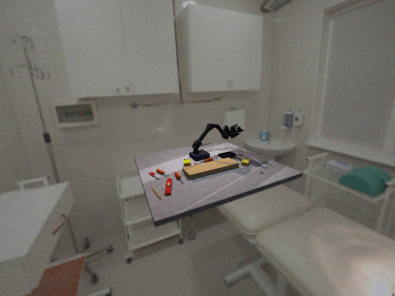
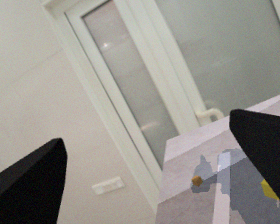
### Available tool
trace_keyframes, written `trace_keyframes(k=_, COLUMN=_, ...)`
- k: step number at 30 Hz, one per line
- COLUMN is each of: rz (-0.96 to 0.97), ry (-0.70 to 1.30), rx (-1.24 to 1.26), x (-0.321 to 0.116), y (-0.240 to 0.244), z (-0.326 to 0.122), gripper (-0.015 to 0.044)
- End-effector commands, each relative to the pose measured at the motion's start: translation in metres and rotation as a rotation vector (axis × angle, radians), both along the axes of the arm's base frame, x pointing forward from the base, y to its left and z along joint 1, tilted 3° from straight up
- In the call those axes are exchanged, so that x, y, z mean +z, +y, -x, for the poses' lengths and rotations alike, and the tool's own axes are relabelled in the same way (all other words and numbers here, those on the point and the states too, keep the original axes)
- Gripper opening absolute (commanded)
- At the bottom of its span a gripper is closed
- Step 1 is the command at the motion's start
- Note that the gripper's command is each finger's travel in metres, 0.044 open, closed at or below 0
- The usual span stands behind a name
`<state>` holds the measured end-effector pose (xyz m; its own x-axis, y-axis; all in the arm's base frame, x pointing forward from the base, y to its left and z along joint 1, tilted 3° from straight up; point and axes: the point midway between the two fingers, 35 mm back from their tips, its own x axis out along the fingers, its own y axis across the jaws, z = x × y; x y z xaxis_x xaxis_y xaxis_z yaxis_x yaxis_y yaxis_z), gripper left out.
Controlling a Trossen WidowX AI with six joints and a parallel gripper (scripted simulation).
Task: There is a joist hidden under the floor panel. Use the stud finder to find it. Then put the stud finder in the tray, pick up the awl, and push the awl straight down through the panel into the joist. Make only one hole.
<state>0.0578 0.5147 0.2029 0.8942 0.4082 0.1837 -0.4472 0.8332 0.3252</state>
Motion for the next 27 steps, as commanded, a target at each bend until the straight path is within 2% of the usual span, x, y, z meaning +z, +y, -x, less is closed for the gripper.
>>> trace_keyframes(k=1, rz=0.005, ry=-0.003, rx=-0.003, x=0.0, y=0.0, z=-0.003, gripper=0.0426)
trace_keyframes(k=2, rz=0.022, ry=-0.012, rx=-0.013, x=0.002, y=0.001, z=-0.011, gripper=0.044)
trace_keyframes(k=8, rz=0.213, ry=-0.078, rx=-0.109, x=0.011, y=-0.006, z=-0.106, gripper=0.044)
trace_keyframes(k=15, rz=0.505, ry=-0.096, rx=-0.174, x=0.002, y=-0.036, z=-0.208, gripper=0.044)
trace_keyframes(k=21, rz=0.725, ry=-0.024, rx=-0.239, x=-0.014, y=-0.091, z=-0.293, gripper=0.044)
trace_keyframes(k=27, rz=0.903, ry=0.11, rx=-0.297, x=-0.033, y=-0.169, z=-0.362, gripper=0.044)
